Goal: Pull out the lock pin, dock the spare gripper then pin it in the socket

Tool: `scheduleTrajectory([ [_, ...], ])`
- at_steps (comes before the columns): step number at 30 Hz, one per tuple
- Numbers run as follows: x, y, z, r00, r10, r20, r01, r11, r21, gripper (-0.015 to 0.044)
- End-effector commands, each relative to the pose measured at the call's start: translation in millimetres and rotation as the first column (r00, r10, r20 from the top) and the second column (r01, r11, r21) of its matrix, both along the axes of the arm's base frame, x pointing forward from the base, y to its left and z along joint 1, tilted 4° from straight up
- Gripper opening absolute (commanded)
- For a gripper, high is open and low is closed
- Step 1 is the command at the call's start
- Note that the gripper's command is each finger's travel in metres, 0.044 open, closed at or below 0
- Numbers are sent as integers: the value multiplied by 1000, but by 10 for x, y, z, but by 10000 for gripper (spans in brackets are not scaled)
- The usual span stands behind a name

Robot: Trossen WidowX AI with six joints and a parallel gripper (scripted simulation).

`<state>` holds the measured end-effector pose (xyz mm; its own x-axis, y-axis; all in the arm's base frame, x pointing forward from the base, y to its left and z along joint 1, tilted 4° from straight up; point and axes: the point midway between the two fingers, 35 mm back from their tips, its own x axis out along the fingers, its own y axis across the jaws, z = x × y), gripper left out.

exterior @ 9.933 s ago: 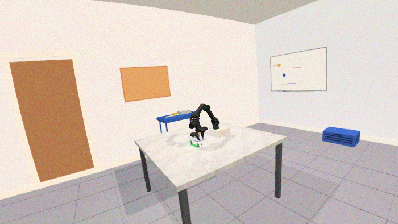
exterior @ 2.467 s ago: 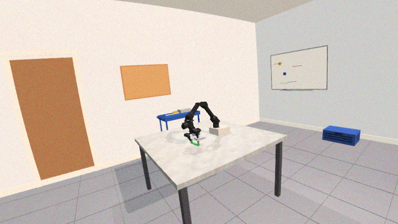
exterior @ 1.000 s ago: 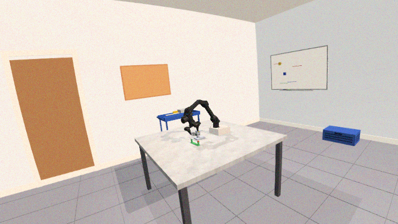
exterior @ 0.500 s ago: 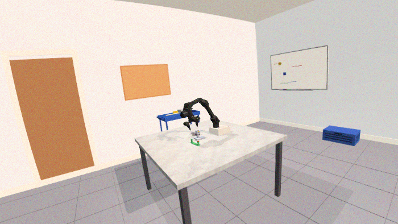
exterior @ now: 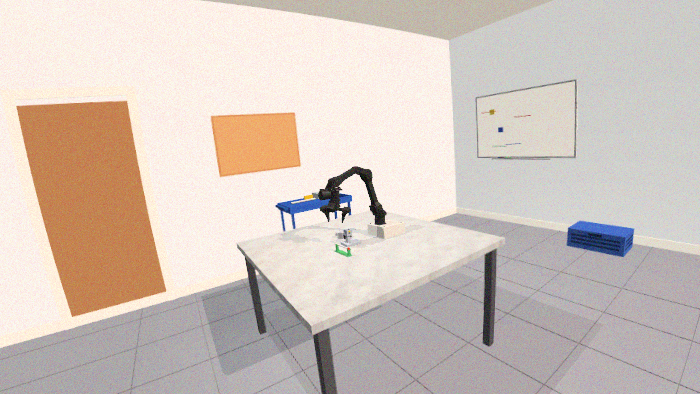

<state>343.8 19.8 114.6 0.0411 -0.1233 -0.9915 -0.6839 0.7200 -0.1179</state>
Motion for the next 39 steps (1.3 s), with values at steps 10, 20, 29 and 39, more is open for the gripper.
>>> scheduleTrajectory([
  [10,-857,-1096,-104,217,-893,394,907,333,256,440],
  [20,-1178,-1320,-221,-174,-903,392,901,15,434,440],
  [29,-1155,-1318,-217,-174,-904,390,902,13,432,440],
  [39,-1127,-1351,-633,-174,-904,390,902,13,432,440],
])
